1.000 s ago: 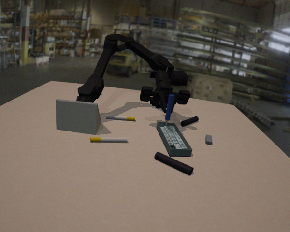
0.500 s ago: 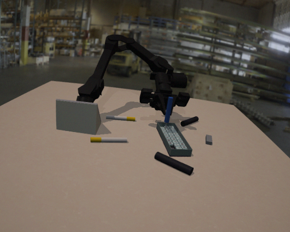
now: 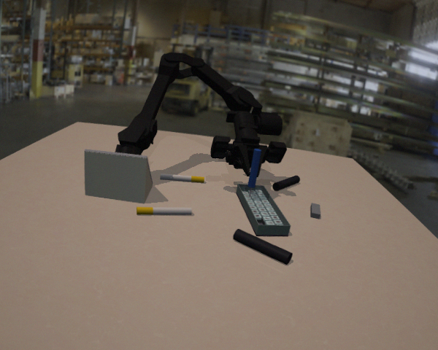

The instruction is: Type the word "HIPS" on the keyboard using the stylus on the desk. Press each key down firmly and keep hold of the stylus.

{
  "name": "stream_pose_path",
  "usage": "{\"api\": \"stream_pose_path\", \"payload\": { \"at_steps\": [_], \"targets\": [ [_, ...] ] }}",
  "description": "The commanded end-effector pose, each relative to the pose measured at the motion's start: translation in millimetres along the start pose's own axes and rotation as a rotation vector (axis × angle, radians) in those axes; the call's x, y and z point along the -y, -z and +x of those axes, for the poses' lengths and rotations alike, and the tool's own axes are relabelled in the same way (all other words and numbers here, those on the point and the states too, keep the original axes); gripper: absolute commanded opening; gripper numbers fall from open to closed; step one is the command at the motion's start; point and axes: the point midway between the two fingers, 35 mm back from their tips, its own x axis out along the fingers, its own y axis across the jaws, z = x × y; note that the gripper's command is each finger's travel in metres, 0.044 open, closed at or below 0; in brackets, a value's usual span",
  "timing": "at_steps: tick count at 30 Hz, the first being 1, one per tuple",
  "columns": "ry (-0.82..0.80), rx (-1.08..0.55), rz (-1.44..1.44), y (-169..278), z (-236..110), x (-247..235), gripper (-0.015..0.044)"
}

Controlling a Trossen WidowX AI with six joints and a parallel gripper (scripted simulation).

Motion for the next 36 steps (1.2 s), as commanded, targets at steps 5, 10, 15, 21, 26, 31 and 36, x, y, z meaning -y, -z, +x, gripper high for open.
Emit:
{"api": "stream_pose_path", "payload": {
  "at_steps": [5,10,15,21,26,31,36],
  "targets": [
    [-0.001,-0.003,0.000,-3.2,1.9,-0.5,0.0081],
    [-0.001,-0.003,0.000,-5.0,2.9,-0.5,0.0081],
    [-0.001,-0.003,0.000,-7.1,4.1,-0.5,0.0081],
    [-0.001,-0.002,0.000,-9.2,5.3,-0.6,0.0081],
    [-0.001,-0.002,0.000,-10.9,6.3,-0.6,0.0081],
    [-0.001,-0.002,0.000,-9.3,5.4,-0.6,0.0081],
    [-0.001,-0.002,0.000,-8.5,4.9,-0.5,0.0081]
  ]
}}
